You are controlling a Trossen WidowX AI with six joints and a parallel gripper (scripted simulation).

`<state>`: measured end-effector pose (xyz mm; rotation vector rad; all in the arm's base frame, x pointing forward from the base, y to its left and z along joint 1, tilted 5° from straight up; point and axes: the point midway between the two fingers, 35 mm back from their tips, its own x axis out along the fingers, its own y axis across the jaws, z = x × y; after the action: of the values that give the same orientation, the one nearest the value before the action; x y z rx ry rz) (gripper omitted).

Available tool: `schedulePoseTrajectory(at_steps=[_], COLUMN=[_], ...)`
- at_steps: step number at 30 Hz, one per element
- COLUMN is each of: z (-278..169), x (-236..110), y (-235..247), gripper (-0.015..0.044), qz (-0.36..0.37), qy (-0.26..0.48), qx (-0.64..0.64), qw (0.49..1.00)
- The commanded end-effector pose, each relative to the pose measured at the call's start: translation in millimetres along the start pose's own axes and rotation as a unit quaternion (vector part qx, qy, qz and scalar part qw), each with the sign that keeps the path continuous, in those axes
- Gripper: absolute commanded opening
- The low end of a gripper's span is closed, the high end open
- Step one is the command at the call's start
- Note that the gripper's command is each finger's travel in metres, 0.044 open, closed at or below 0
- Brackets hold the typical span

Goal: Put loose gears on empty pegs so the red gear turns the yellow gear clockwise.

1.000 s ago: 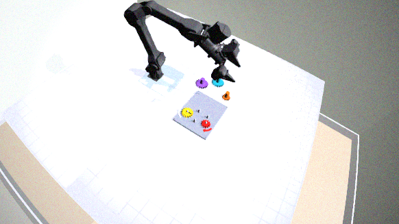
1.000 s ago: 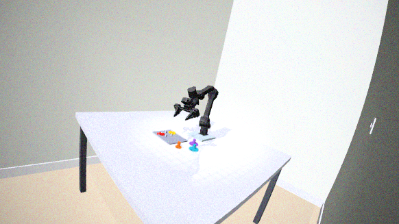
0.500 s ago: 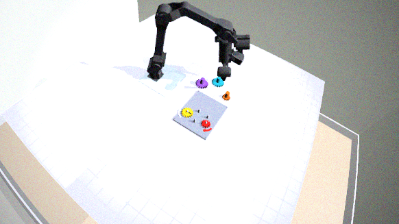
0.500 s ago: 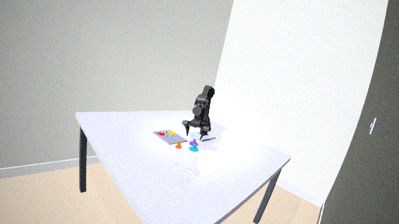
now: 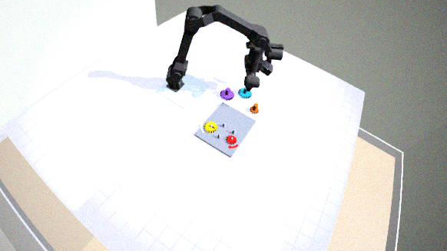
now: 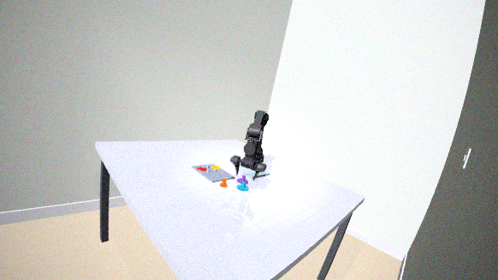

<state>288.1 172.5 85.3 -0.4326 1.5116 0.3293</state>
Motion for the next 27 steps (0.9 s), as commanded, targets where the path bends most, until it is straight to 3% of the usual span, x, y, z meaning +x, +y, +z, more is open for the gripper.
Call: schedulePoseTrajectory(at_steps=[1,26,27], z=[-2,-2,-2], x=[9,36,36], y=[0,-1,-1], gripper=[0.044,0.044,0.0414], qz=[-0.003,-0.003,-0.003], qy=[0.007,0.007,0.007], qx=[-0.002,-0.002,-0.002], qw=[1.0,1.0,1.0])
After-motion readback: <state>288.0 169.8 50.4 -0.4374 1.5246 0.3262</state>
